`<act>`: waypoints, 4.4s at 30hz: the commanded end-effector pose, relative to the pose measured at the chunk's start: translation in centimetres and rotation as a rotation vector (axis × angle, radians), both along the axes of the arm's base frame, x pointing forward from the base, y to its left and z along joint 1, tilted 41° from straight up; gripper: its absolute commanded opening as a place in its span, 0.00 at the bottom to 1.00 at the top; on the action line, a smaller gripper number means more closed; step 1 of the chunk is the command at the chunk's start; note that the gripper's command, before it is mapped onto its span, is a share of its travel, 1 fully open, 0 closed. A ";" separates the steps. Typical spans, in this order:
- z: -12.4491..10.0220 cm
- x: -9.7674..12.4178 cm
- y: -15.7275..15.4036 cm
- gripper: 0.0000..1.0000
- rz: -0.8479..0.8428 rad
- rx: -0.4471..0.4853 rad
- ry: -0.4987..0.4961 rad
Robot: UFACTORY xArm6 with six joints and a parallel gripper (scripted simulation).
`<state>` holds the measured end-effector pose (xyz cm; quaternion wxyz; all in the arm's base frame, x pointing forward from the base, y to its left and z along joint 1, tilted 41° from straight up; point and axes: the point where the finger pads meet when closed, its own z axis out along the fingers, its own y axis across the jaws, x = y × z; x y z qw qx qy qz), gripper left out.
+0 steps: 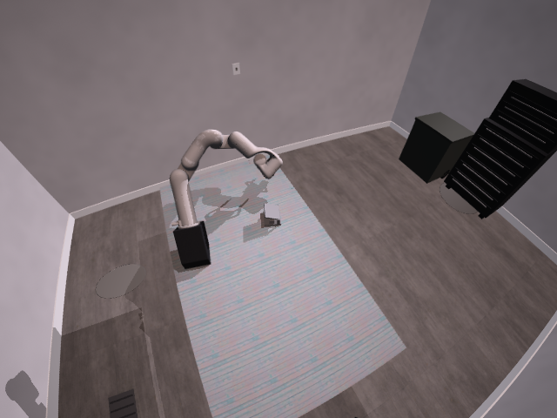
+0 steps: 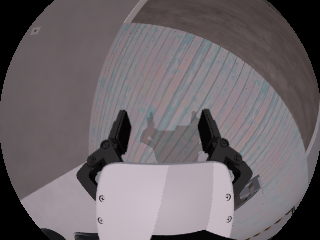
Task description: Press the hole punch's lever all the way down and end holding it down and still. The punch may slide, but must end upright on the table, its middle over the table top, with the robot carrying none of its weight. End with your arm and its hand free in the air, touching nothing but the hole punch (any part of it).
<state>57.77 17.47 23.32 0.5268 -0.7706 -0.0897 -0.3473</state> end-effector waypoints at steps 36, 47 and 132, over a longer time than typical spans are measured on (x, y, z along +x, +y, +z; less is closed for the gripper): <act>-17.8 -12.8 -24.9 1.00 -0.228 -0.304 0.893; -18.0 -13.0 -25.2 0.00 -0.233 -0.307 0.903; -21.4 -12.2 -22.4 0.00 -0.233 -0.307 0.903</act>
